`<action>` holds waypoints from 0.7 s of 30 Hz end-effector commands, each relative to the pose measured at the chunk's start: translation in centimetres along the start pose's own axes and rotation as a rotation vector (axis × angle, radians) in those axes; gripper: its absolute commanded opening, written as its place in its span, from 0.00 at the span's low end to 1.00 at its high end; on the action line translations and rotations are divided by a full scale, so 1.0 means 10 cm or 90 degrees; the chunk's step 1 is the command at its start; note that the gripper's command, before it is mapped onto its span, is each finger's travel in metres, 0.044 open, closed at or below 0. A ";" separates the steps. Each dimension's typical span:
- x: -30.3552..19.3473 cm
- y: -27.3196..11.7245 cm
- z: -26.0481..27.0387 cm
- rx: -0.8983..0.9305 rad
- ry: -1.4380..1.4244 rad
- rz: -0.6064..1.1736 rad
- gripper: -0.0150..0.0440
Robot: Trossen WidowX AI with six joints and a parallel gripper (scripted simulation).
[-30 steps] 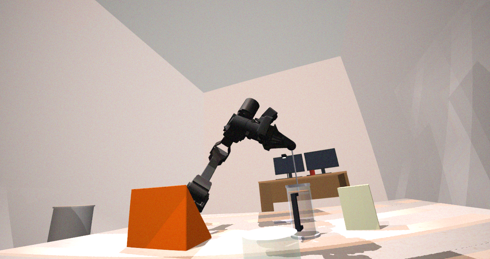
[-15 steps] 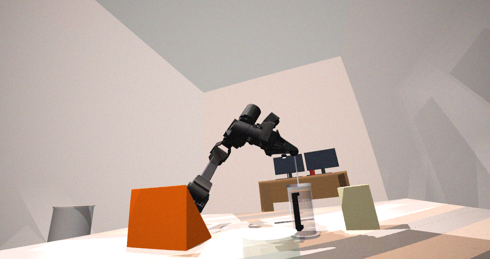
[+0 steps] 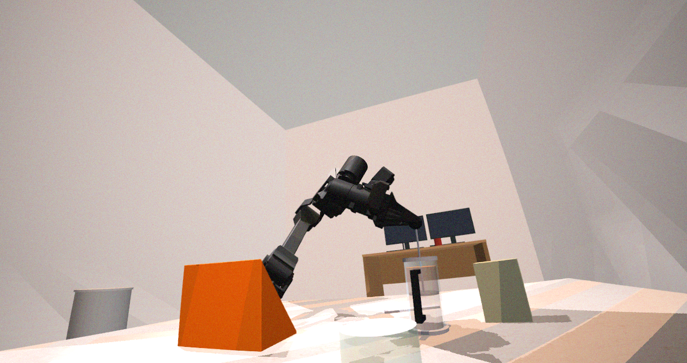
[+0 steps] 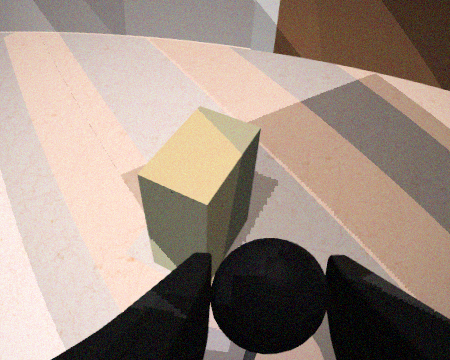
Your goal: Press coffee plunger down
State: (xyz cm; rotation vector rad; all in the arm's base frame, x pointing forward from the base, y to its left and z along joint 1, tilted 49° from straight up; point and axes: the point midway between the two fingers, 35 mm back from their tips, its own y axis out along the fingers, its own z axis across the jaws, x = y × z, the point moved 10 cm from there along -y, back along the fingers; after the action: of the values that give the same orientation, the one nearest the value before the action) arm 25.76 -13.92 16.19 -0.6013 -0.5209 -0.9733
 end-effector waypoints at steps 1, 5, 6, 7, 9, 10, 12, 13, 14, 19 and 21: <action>-0.17 0.09 -0.02 0.001 0.019 0.019 0.45; -0.22 0.13 -0.02 0.002 0.019 0.019 0.45; -0.24 0.13 -0.02 0.002 0.019 0.018 0.45; -0.25 0.14 -0.01 0.002 0.019 0.018 0.45; -0.28 0.16 -0.01 0.003 0.020 0.018 0.45; -0.29 0.17 -0.01 0.003 0.020 0.017 0.45; -0.31 0.19 0.00 0.003 0.020 0.017 0.45; -0.33 0.19 0.00 0.004 0.020 0.016 0.45; -0.34 0.20 0.00 0.004 0.020 0.016 0.45; -0.35 0.24 0.01 0.005 0.021 0.015 0.45; -0.35 0.25 0.01 0.005 0.021 0.015 0.45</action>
State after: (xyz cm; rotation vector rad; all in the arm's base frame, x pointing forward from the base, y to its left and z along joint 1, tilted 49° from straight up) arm 26.15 -11.52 14.27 -0.6013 -0.5227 -0.9840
